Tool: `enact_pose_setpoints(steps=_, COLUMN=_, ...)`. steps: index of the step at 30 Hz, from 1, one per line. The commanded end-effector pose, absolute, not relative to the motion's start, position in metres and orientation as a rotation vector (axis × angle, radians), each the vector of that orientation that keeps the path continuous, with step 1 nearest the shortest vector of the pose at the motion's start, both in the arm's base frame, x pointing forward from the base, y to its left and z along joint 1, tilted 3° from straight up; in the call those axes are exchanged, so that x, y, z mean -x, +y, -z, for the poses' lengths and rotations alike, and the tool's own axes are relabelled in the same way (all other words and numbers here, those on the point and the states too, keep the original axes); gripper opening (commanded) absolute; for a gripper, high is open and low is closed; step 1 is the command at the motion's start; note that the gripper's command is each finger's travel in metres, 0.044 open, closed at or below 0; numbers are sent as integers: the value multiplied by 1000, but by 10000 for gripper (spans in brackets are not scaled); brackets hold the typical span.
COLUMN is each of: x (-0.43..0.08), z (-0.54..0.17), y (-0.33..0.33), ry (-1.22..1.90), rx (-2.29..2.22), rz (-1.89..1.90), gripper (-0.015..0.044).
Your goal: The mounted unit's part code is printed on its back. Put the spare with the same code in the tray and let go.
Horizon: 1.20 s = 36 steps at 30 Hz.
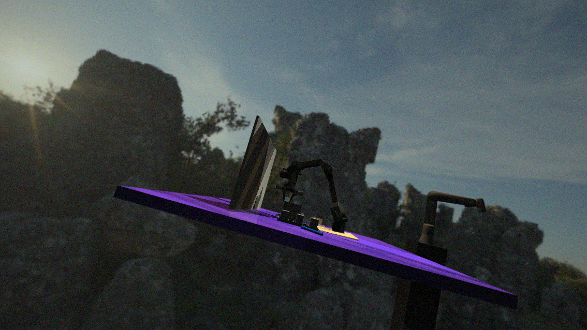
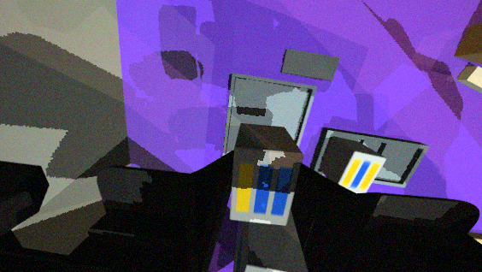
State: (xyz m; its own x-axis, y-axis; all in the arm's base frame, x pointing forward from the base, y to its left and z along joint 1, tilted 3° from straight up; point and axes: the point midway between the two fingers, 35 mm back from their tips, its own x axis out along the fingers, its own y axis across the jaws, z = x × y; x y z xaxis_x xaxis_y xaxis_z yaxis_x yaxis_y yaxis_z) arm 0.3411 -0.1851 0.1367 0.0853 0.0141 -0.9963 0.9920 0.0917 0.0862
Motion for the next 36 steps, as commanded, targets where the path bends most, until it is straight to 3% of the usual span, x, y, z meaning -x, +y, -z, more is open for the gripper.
enact_pose_setpoints(steps=1, x=-341, z=-133, y=-185, ry=1195, rx=-1189, rz=1082, gripper=0)
enact_pose_setpoints(steps=36, x=-341, z=-109, y=-184, ry=1200, rx=-1189, rz=1084, gripper=0)
